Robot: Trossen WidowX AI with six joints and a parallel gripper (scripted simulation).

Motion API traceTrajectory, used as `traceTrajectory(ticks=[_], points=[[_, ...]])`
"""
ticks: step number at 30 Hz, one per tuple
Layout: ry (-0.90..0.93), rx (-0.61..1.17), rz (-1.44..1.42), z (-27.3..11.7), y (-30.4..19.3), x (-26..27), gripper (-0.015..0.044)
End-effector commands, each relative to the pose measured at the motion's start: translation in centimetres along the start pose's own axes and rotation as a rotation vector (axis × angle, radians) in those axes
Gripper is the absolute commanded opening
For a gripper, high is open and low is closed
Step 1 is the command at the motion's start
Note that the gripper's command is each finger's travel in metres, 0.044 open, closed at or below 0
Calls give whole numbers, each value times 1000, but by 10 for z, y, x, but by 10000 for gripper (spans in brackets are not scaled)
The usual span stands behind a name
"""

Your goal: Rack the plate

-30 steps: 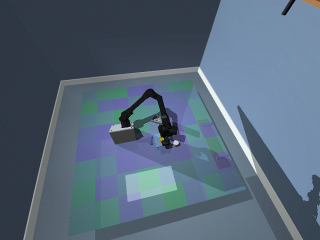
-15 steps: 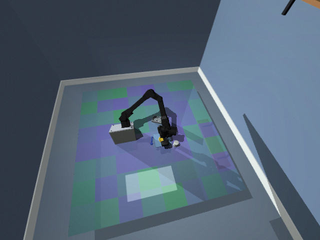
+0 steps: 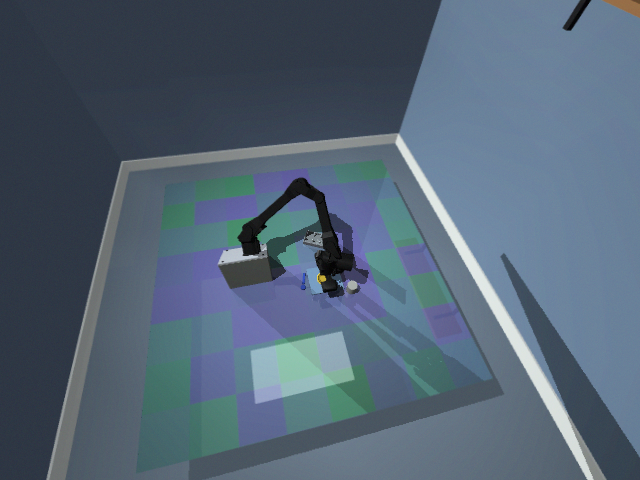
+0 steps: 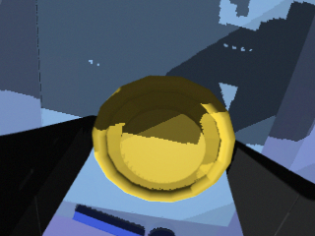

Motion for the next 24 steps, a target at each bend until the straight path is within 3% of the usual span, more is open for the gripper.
traceTrajectory(ticks=[1,5,24], points=[[-19,-16,-20,-23,6,-2,90],[-27,-18,-26,-40,8,-4,0],[-10,-11,-3,-159,10,-6,0]])
Point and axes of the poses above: the point midway between the two fingers, 35 mm back from their tips, its own z axis out along the fingers, its own x axis across the jaws, y = z × x, the point moved 1 cm from there along -z, back along the fingers, and after that the axes turned 14 degrees about z, right-handed, at the moved point
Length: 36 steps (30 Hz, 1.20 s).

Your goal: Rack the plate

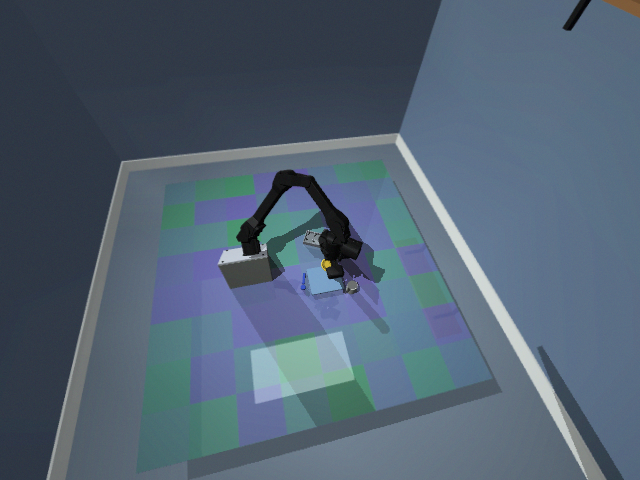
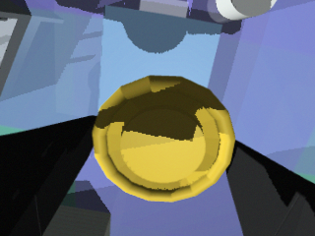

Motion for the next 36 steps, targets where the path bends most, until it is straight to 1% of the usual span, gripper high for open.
traceTrajectory(ticks=[1,6,8,22,36], points=[[1,0,-5,-26,0,0,0],[2,0,1,-31,0,0,0],[0,0,47,-32,-1,7,0],[-14,-9,531,-40,-16,79,0],[-13,-16,1016,-41,-46,144,0]])
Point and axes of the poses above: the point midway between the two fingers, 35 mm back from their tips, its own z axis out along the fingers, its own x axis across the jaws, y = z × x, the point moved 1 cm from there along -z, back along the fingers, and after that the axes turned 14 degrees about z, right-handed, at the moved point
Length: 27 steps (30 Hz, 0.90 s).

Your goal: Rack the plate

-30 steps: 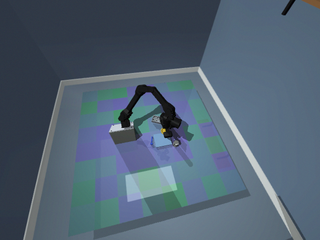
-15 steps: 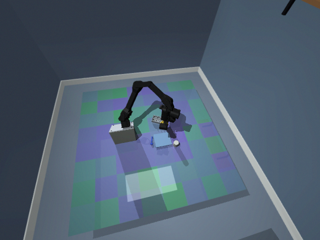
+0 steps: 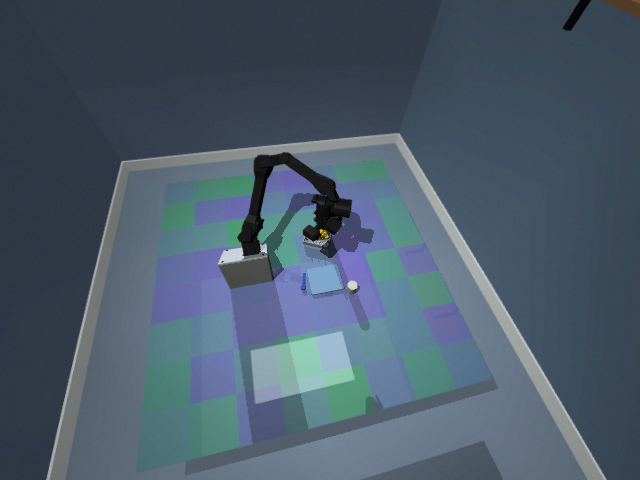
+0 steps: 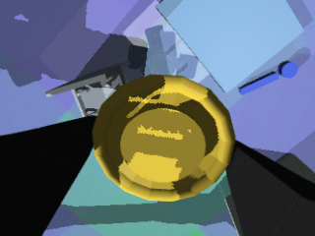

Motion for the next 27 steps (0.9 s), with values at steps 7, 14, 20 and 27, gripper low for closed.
traceTrajectory(ticks=[7,14,20,27], points=[[1,11,364,1,-52,3,0],[-1,18,605,2,-86,1,0],[-4,27,811,3,-113,-4,0],[-13,40,1051,6,-144,-13,0]])
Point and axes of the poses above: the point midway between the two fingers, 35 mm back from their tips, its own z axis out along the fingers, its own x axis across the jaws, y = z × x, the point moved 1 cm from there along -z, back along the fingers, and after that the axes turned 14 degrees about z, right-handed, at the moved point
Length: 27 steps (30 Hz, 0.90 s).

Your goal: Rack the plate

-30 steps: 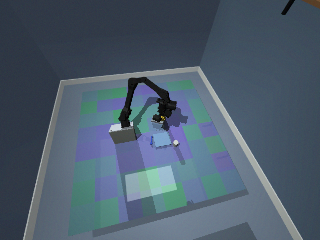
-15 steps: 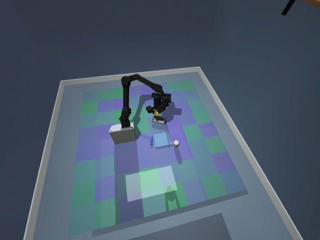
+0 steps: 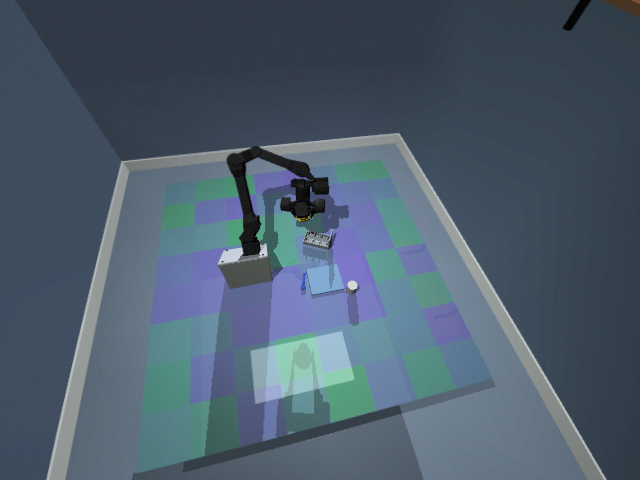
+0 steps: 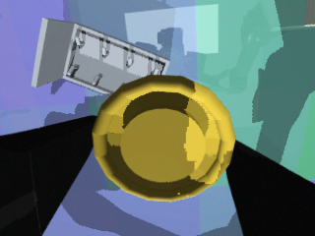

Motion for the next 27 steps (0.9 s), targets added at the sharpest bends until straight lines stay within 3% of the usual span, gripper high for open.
traceTrajectory(ticks=[1,12,27], points=[[-13,8,157,3,-5,-20,0],[-14,-5,200,6,-6,-26,0],[64,-306,20,52,15,-21,0]])
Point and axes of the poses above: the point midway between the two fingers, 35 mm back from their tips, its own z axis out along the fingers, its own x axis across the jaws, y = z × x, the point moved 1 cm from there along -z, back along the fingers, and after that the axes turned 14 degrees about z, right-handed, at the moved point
